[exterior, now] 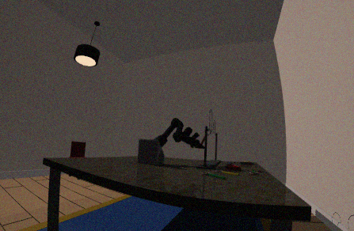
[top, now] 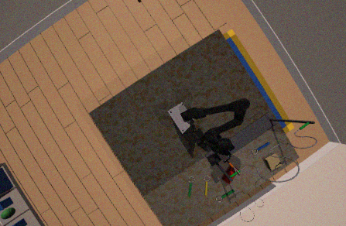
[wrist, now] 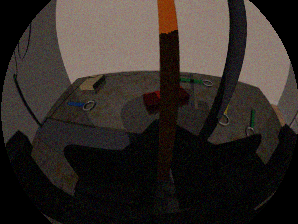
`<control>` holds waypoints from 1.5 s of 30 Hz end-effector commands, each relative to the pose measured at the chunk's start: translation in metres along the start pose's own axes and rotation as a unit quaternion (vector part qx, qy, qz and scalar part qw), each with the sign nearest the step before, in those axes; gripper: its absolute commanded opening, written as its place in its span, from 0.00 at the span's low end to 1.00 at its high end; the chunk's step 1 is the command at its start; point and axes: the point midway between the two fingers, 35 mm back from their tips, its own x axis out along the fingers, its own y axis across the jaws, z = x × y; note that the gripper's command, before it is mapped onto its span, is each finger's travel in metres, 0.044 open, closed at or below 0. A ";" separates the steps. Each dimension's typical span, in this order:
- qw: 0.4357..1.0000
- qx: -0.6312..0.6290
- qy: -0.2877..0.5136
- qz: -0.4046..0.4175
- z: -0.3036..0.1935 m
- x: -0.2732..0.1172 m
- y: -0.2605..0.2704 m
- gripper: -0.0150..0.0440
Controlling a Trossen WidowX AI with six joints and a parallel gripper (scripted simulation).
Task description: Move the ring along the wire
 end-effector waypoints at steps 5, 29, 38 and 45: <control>1.000 0.004 0.000 -0.004 -0.002 0.000 -0.003 0.00; 1.000 0.001 0.001 -0.002 -0.002 0.000 -0.001 0.27; 1.000 0.002 0.001 -0.003 -0.001 -0.009 -0.002 0.53; 1.000 0.003 0.002 -0.005 -0.001 -0.036 -0.003 0.53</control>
